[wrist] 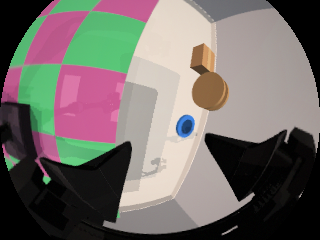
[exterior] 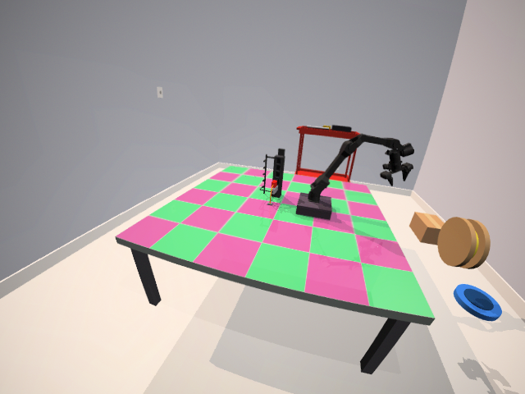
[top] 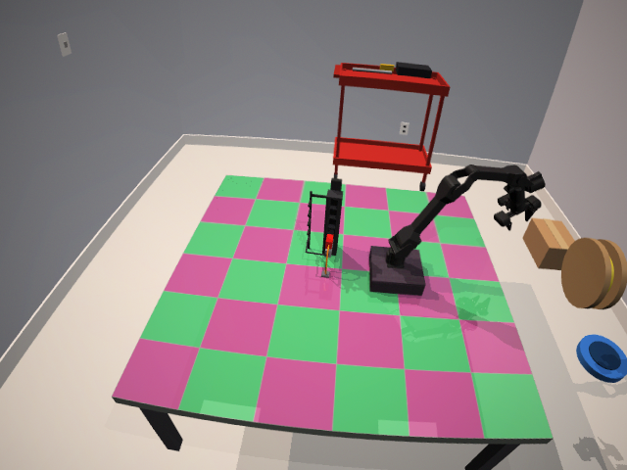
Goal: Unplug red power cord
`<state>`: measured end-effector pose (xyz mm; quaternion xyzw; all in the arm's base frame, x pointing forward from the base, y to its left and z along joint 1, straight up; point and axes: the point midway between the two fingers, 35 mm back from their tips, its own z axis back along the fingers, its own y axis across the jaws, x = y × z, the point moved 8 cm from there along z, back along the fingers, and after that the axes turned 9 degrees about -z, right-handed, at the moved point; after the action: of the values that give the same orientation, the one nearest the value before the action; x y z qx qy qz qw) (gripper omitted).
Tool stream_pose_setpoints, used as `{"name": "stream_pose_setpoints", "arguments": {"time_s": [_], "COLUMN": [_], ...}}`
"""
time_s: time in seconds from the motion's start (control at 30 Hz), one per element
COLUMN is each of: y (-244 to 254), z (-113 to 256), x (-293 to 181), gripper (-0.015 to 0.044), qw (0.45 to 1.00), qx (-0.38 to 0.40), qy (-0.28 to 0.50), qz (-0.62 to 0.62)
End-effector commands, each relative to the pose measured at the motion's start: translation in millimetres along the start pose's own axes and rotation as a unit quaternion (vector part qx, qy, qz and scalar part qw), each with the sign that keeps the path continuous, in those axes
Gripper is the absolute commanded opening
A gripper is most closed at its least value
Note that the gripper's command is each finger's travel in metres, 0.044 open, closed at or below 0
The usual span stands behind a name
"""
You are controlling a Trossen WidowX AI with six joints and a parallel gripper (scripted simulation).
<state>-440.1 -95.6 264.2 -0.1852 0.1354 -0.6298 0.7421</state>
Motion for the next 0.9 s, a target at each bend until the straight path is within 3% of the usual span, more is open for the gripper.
{"name": "stream_pose_setpoints", "arguments": {"time_s": [0.0, 0.27, 0.53, 0.87], "y": [0, 9, 41, 117], "z": [0, 10, 35, 86], "x": [1, 63, 157, 267], "gripper": [0.0374, 0.0164, 0.0160, 0.0160], "qw": [1.000, 0.999, 0.994, 0.978], "qx": [0.000, -0.013, -0.027, -0.027], "qy": [-0.001, -0.033, -0.094, -0.190], "qz": [0.000, 0.019, 0.047, 0.084]}}
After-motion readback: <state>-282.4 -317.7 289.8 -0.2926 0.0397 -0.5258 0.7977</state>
